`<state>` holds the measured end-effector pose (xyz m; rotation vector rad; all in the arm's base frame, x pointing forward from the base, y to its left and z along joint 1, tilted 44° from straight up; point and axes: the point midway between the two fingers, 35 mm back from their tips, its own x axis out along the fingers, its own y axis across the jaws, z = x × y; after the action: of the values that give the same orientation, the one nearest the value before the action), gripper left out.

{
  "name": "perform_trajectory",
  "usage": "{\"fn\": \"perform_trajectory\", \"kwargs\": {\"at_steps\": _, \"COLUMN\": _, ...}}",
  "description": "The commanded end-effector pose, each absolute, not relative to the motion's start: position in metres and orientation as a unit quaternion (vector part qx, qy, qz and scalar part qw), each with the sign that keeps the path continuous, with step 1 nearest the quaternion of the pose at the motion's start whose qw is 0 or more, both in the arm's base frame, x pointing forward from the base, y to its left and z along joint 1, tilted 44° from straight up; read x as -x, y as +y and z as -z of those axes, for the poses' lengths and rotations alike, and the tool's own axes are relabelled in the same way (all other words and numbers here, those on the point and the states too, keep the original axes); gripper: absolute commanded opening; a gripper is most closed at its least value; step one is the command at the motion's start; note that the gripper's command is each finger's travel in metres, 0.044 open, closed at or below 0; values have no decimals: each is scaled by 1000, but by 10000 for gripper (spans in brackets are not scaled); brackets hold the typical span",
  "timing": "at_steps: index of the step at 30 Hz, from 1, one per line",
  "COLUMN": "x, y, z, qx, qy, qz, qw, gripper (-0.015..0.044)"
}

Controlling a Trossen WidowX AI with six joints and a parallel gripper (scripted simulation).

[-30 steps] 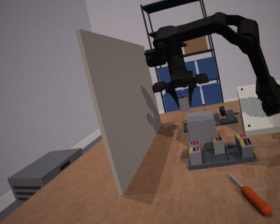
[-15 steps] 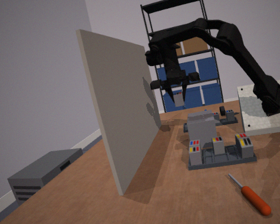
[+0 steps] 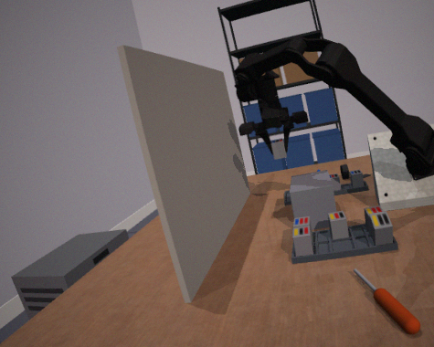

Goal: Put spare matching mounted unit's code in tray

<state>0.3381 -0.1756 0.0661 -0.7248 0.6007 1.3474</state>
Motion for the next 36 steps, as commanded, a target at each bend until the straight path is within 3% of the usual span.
{"fn": "perform_trajectory", "kwargs": {"at_steps": 1, "x": -337, "y": -193, "z": -49, "qx": 328, "qy": 265, "qz": -601, "qw": 679, "gripper": 0}}
{"fn": "perform_trajectory", "kwargs": {"at_steps": 16, "x": -313, "y": -245, "z": 22, "qx": 323, "qy": 250, "qz": -606, "qw": 683, "gripper": 0}}
{"fn": "perform_trajectory", "kwargs": {"at_steps": 36, "x": -317, "y": -239, "z": 32, "qx": 323, "qy": 250, "qz": -606, "qw": 683, "gripper": 0}}
